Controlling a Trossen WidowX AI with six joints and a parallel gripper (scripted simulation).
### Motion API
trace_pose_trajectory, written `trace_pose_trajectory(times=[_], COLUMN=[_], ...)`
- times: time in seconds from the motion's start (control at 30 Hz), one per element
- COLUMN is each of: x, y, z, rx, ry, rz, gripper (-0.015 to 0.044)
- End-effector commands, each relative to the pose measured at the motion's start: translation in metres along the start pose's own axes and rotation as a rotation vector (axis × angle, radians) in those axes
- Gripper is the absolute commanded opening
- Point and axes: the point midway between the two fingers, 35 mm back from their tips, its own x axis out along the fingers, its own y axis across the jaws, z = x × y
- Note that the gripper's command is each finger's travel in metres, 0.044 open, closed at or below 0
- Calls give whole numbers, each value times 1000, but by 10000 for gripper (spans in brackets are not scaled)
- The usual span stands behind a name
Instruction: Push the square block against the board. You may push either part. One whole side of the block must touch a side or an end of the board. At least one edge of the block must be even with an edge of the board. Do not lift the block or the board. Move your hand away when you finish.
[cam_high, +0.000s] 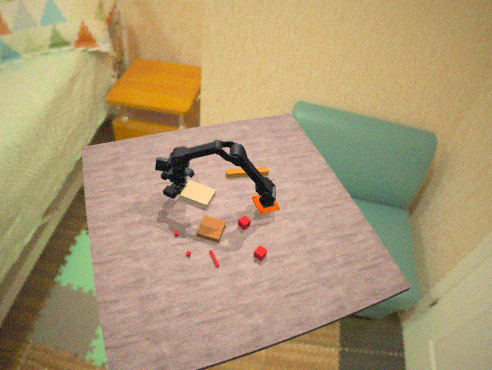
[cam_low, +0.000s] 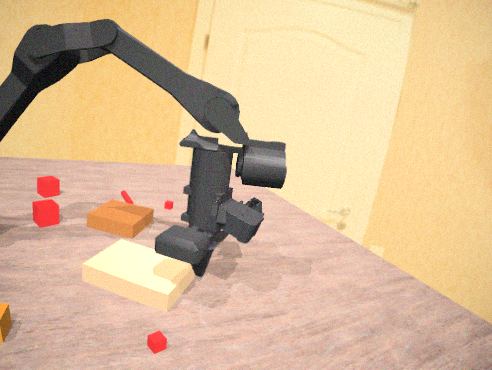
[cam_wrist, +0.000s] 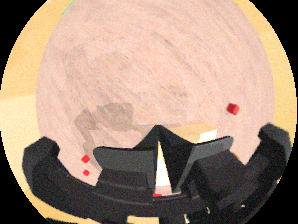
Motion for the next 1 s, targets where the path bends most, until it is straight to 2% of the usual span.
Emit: trace_pose_trajectory(times=[0.0,0.97], x=[5,5], y=[-1,-2], z=[-10,-35], rx=[5,5], ry=[25,27], rz=[-6,-6], gripper=[0,0])
